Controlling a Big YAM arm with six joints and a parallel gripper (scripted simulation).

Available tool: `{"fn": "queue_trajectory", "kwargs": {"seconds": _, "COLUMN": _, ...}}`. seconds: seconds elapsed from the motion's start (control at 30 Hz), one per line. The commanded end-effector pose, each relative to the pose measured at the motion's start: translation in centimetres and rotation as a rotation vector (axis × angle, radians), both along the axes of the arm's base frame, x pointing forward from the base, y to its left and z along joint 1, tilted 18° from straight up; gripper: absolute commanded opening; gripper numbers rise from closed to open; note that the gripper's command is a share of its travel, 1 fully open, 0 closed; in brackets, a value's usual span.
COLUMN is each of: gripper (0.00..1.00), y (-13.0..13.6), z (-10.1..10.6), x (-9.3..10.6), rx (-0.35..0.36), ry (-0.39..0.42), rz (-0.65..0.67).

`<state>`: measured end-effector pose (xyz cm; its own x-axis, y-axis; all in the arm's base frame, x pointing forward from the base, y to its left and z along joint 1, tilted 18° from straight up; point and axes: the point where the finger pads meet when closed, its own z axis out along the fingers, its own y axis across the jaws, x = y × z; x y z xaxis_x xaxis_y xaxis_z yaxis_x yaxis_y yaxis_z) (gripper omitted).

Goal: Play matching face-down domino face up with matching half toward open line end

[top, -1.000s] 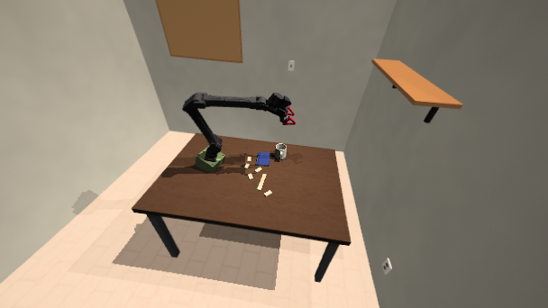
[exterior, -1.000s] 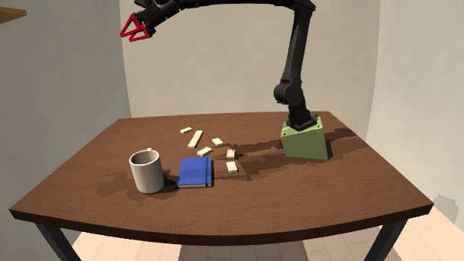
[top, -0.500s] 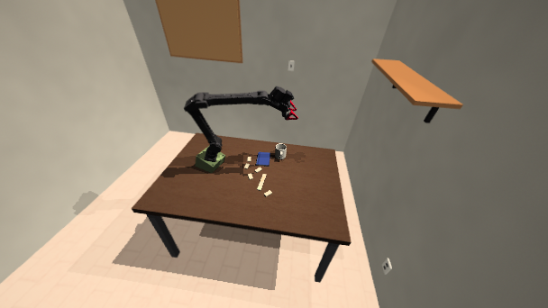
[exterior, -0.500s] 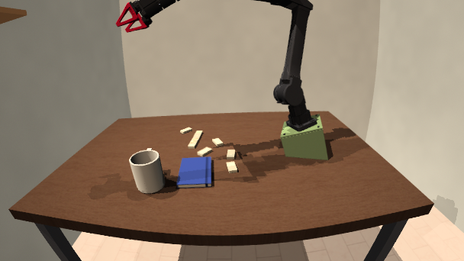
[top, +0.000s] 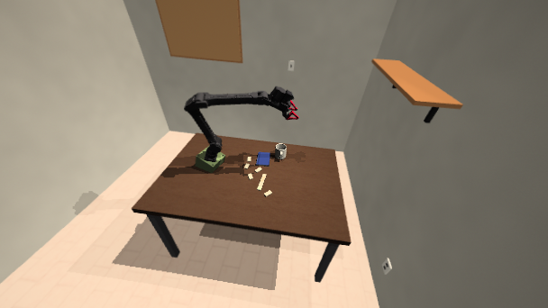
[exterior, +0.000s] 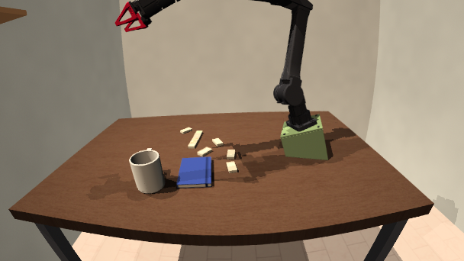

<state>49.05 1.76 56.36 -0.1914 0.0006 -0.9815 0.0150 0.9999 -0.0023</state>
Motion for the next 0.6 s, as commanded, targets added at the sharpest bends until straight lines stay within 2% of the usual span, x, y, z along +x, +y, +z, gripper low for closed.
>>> {"fn": "queue_trajectory", "kwargs": {"seconds": 0.0, "gripper": 1.00, "y": 0.3, "z": 1.7, "x": 0.2, "rx": 0.008, "ry": -0.042, "rz": 0.007}}
{"fn": "queue_trajectory", "kwargs": {"seconds": 0.07, "gripper": 1.00, "y": 0.3, "z": 1.7, "x": 0.2, "rx": 0.008, "ry": -0.042, "rz": 0.007}}
{"fn": "queue_trajectory", "kwargs": {"seconds": 0.1, "gripper": 1.00, "y": 0.0, "z": 0.5, "x": -0.2, "rx": 0.002, "ry": -0.017, "rz": 0.001}}
{"fn": "queue_trajectory", "kwargs": {"seconds": 0.57, "gripper": 1.00, "y": 0.2, "z": -0.6, "x": 0.3, "rx": 0.009, "ry": -0.056, "rz": 0.008}}
